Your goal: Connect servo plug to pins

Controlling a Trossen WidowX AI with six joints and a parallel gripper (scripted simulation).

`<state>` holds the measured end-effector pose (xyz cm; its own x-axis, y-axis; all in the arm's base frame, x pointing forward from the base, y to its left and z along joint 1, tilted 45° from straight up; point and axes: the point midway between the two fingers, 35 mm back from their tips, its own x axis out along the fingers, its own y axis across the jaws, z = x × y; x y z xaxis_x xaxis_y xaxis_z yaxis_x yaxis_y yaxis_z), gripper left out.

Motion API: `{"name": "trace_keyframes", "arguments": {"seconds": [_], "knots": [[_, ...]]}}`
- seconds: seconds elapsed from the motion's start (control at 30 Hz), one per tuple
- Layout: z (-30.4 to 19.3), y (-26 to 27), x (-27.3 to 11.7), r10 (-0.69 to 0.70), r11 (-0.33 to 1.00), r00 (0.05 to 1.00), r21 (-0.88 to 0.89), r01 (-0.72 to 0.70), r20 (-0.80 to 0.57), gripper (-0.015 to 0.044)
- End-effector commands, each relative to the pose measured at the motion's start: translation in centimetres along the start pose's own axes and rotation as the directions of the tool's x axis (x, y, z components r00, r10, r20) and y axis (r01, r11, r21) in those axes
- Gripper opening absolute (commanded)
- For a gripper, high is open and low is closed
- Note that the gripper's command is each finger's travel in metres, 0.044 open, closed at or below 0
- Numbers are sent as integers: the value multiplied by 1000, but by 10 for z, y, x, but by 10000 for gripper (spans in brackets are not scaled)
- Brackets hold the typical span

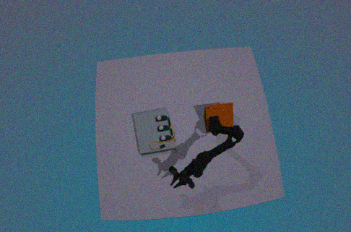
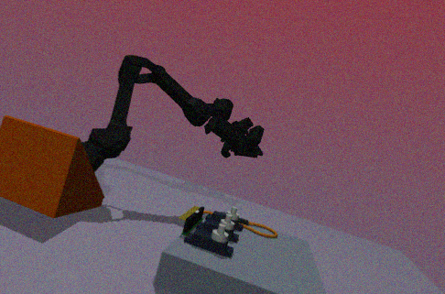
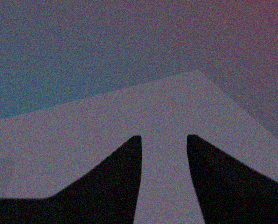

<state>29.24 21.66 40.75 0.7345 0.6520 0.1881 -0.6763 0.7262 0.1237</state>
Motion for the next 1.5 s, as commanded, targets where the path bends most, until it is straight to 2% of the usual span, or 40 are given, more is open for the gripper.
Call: {"name": "trace_keyframes", "arguments": {"seconds": [0.0,0.73,1.47], "knots": [[-5,-15,-6,-48,999,999,-19,48,-8,115],[-14,-95,-50,-323,941,946,-108,320,-9,115],[-26,-161,-112,-578,801,816,-189,568,1,115]]}}
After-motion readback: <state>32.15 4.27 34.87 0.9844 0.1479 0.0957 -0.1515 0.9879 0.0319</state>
